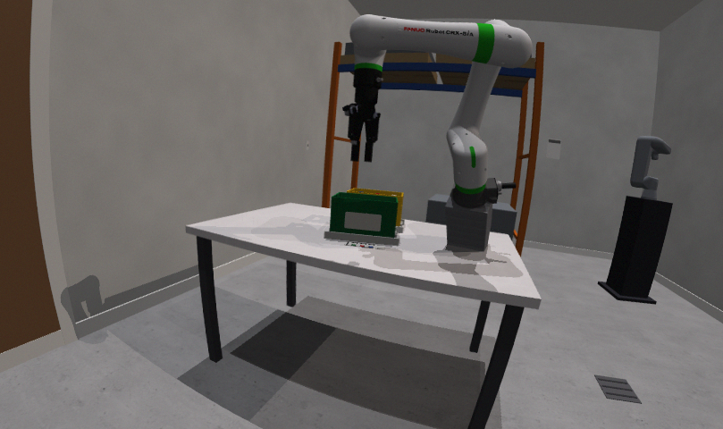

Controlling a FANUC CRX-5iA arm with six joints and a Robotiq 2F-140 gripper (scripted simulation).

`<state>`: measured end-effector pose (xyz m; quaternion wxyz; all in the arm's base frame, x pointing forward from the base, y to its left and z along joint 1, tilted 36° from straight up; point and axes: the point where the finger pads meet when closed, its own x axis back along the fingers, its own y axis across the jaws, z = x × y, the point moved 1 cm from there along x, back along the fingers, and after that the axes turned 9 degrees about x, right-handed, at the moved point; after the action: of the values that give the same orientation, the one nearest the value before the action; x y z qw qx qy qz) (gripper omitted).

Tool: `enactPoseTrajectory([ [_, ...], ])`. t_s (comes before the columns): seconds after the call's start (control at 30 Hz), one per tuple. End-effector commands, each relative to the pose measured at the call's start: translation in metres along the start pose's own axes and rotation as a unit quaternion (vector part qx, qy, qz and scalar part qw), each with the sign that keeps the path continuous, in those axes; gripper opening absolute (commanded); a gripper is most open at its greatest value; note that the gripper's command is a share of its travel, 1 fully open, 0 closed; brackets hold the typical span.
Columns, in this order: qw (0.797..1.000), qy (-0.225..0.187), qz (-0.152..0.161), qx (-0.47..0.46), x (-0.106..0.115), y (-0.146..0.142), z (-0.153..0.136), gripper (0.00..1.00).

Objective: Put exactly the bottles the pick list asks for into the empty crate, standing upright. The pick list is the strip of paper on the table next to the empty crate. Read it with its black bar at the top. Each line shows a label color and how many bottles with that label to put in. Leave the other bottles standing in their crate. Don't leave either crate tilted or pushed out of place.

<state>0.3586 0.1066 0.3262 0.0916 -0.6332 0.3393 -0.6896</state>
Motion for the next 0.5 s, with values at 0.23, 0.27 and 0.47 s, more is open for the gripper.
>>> enactPoseTrajectory([
  [0.23, 0.988, -0.001, 0.005, 0.154, -0.025, 0.035, 0.016, 0.44],
  [0.27, 0.985, -0.001, 0.006, 0.175, -0.028, 0.039, 0.018, 0.44],
  [0.47, 0.962, 0.000, 0.006, 0.272, -0.045, 0.062, 0.028, 0.44],
])
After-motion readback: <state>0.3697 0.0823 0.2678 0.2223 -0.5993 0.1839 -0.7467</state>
